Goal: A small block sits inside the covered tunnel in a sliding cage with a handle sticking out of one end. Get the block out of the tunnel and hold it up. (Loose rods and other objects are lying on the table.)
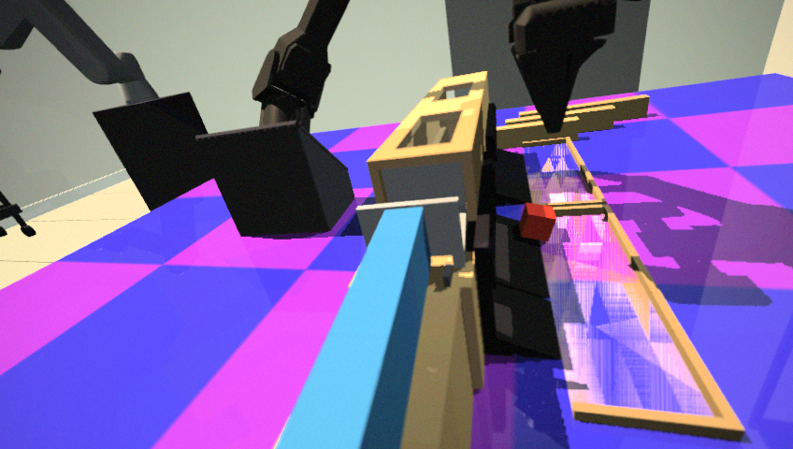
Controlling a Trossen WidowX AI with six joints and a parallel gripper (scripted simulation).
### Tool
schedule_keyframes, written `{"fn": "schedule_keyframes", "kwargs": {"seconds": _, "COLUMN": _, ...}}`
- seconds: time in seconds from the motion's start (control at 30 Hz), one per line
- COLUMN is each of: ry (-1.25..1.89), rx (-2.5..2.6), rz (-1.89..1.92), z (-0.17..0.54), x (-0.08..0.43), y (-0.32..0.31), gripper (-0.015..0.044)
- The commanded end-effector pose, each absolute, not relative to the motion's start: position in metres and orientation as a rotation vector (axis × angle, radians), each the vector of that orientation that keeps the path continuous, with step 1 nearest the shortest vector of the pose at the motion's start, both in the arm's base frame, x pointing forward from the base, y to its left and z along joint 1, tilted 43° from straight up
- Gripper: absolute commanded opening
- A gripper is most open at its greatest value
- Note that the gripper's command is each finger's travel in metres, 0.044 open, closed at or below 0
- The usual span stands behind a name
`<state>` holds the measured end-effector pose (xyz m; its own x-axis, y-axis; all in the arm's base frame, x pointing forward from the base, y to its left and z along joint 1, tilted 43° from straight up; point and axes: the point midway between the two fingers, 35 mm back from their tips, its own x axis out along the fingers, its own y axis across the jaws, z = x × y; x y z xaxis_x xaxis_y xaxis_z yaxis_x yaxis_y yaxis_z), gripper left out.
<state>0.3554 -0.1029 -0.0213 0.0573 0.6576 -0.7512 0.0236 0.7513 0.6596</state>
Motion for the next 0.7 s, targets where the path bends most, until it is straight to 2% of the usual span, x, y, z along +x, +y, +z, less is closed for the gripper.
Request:
{"fn": "schedule_keyframes", "kwargs": {"seconds": 0.0, "ry": 1.46, "rx": 0.609, "rz": 0.529, "z": -0.031, "x": 0.355, "y": -0.095, "gripper": 0.044}}
{"fn": "schedule_keyframes", "kwargs": {"seconds": 0.67, "ry": 1.459, "rx": 0.609, "rz": 0.529, "z": -0.056, "x": 0.358, "y": -0.073, "gripper": 0.044}}
